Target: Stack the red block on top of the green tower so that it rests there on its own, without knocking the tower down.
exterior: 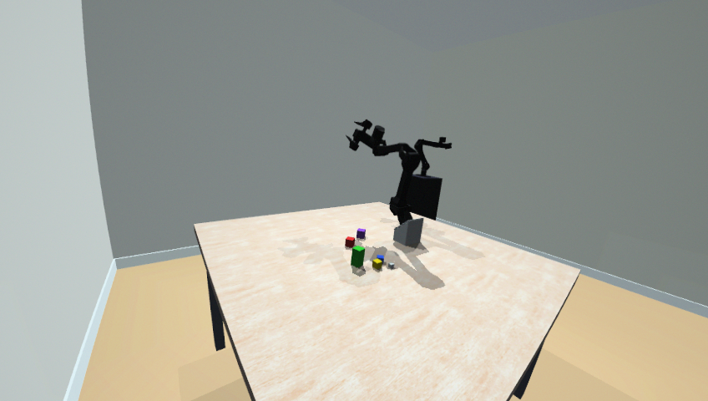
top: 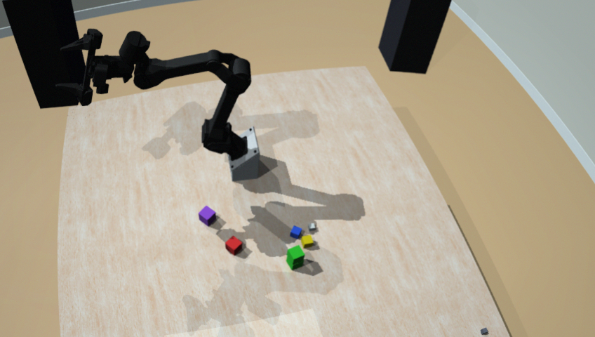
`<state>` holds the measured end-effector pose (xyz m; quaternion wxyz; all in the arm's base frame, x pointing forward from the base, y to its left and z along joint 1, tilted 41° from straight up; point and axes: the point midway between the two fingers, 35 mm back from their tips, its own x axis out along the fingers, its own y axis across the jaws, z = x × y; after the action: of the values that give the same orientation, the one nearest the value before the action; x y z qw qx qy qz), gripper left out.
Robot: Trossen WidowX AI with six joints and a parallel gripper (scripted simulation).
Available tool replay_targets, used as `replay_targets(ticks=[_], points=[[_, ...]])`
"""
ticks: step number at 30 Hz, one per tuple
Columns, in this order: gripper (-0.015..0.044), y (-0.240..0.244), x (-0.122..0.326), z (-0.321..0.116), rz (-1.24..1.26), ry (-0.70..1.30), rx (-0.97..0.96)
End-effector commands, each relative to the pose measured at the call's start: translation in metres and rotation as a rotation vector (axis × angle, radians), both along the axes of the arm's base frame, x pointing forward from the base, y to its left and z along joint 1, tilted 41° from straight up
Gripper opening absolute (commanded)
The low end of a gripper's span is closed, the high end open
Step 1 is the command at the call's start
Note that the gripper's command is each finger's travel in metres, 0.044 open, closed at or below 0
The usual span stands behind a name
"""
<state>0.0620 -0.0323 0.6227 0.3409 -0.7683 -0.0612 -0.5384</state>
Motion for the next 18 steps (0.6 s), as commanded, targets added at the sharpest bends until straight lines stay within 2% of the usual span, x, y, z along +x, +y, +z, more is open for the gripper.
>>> replay_targets(ticks=[1,12,18], points=[[0.0440,-0.037,0.001,-0.005,0.093,-0.041,0.137],[0.0440,-0.143,0.049,-0.048,0.347,-0.101,0.615],[0.0440,-0.175,0.092,-0.082,0.465,-0.093,0.850]])
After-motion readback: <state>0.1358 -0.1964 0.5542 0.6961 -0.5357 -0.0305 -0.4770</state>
